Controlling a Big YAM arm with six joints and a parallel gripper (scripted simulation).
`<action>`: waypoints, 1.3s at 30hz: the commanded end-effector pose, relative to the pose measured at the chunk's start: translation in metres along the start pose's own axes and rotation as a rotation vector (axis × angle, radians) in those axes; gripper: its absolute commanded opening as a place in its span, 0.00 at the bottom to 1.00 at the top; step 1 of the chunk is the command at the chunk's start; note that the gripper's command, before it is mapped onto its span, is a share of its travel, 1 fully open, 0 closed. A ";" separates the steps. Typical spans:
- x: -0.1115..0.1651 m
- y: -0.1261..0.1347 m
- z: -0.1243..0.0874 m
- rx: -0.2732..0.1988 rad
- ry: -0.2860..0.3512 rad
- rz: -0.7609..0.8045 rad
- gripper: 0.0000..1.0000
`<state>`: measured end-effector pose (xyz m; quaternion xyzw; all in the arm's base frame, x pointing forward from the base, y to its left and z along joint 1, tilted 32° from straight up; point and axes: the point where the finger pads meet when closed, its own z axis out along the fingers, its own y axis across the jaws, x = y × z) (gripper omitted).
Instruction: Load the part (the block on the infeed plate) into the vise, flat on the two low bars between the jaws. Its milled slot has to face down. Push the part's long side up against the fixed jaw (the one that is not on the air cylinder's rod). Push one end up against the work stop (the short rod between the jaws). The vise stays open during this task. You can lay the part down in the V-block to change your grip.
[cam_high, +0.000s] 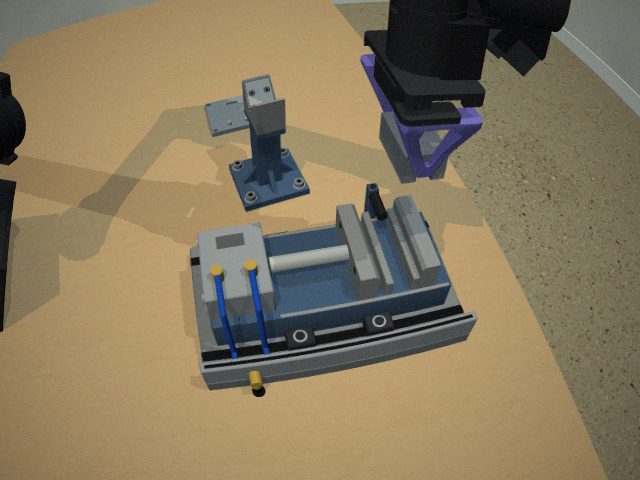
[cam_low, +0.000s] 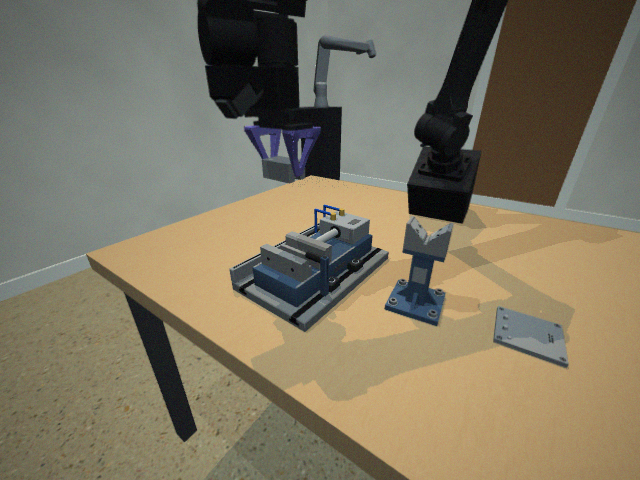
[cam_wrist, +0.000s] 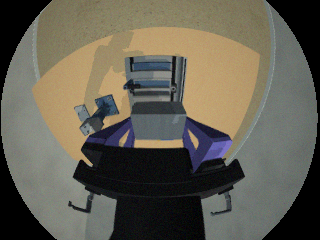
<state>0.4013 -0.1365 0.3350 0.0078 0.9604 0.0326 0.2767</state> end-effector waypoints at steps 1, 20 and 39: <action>-0.012 -0.008 -0.016 0.017 -0.028 0.016 0.00; -0.007 -0.004 0.000 0.013 -0.026 0.019 0.00; -0.002 0.000 0.038 -0.004 0.003 0.018 0.00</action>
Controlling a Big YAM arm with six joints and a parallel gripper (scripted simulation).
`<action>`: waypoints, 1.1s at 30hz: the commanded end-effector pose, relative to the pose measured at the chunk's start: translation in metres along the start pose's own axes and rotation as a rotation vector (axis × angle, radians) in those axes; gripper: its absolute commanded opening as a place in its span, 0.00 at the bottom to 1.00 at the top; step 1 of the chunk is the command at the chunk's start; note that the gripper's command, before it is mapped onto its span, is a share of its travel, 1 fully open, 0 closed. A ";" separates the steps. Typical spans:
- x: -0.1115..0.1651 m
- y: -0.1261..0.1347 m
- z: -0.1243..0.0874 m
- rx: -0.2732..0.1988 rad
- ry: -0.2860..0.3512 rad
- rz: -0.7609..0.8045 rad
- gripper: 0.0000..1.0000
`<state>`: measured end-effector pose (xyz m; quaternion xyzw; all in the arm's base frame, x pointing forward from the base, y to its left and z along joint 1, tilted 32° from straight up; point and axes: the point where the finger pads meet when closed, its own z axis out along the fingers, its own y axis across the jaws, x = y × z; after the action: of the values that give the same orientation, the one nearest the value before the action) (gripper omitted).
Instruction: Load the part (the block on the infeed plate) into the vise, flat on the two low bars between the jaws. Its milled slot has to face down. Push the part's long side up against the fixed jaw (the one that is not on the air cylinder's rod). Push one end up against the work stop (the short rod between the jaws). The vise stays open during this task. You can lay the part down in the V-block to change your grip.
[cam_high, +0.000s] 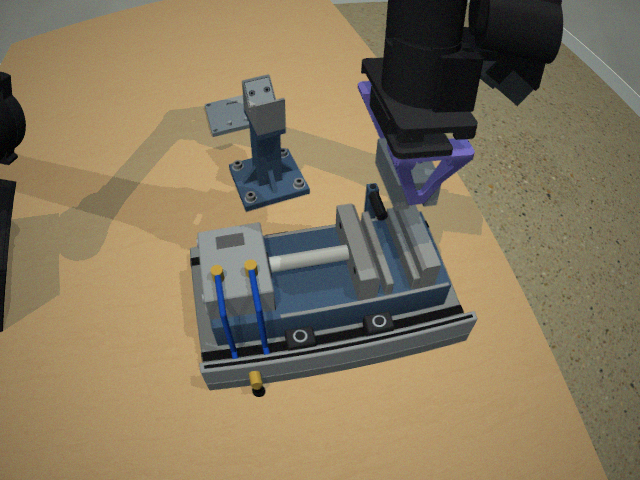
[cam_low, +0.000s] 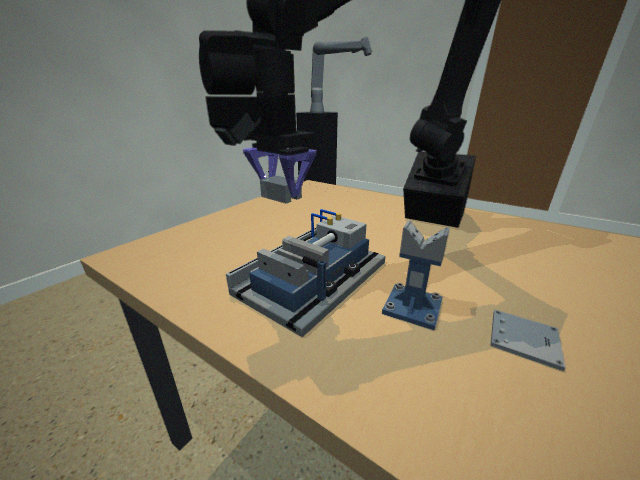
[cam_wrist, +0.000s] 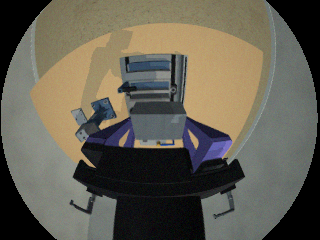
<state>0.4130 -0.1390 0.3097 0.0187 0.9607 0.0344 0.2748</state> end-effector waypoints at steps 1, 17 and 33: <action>-0.007 0.004 0.011 -0.005 -0.003 -0.005 0.00; -0.005 0.004 0.040 -0.006 0.000 -0.004 0.00; -0.009 0.003 0.059 -0.003 -0.011 -0.008 0.00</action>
<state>0.4407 -0.1371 0.2648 0.0185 0.9608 0.0347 0.2743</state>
